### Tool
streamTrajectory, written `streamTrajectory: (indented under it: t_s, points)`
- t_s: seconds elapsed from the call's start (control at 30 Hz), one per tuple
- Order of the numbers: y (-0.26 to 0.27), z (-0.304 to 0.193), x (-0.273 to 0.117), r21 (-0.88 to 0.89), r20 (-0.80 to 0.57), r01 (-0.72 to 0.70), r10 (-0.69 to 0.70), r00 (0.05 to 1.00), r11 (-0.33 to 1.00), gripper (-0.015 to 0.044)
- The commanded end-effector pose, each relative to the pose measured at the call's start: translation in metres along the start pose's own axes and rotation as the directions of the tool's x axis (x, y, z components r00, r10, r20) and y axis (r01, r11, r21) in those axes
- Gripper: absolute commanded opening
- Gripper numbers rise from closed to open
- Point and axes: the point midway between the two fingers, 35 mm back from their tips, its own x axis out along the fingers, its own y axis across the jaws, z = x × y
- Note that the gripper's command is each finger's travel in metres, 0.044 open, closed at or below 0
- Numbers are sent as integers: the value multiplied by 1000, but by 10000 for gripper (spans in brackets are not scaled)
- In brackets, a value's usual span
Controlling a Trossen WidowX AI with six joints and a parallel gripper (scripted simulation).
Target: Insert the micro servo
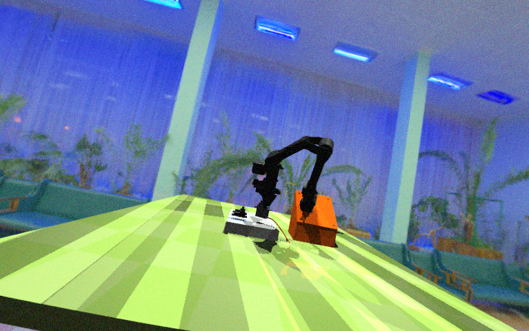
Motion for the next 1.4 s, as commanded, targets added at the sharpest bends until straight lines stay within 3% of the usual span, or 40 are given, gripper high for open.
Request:
streamTrajectory:
  t_s: [0.0, 0.47, 0.9, 1.37]
  points:
    - [10, 20, -2, -6, 11, -7, 7, 1000, 1000, 0]
    - [16, 18, -2, 28, 11, -8, 8, 1000, 1000, 0]
    - [16, 18, -2, 441, 11, -11, 7, 1000, 897, 0]
    - [16, 18, -2, 807, 11, -13, 7, 1000, 590, 0]
